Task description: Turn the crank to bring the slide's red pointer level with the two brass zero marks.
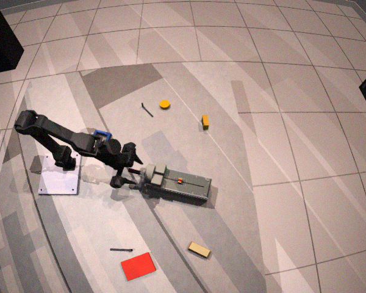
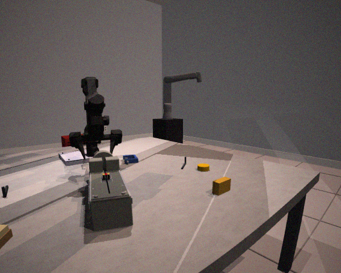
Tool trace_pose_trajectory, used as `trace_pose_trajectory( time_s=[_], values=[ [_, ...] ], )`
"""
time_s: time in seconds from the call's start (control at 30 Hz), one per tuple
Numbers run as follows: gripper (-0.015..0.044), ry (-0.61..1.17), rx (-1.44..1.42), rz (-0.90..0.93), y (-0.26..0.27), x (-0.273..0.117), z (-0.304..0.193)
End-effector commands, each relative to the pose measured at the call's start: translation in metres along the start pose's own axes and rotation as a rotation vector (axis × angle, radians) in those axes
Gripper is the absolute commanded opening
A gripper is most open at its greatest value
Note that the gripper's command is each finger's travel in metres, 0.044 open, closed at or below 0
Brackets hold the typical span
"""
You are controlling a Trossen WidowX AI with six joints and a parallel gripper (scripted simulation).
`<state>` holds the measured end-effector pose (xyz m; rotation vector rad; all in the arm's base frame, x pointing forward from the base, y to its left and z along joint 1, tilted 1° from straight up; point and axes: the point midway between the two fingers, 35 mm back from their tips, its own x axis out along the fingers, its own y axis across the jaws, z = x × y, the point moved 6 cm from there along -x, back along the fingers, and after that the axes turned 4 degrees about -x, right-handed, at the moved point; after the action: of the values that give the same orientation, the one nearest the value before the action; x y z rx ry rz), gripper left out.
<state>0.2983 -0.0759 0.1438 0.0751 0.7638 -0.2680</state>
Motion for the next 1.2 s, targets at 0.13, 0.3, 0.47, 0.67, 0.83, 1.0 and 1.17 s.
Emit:
trace_pose_trajectory(
  time_s=[0.13,0.3,0.47,0.67,0.83,1.0,1.17],
  values=[
    [0.0256,0.012,-0.003,-0.005,-0.0002,0.0031,-0.0036],
    [0.0125,0.012,-0.003,-0.005,-0.0002,0.0031,-0.0036],
    [0.0000,0.012,-0.003,-0.005,-0.0002,0.0031,-0.0036],
    [0.0000,0.012,-0.003,-0.005,-0.0003,0.0026,-0.0029],
    [0.0000,0.012,-0.003,-0.005,0.0001,0.0016,-0.0018],
    [0.0000,0.012,-0.003,-0.005,0.0015,0.0008,-0.0009],
    [0.0000,0.012,-0.003,-0.005,0.0035,-0.0005,0.0005]
  ],
)
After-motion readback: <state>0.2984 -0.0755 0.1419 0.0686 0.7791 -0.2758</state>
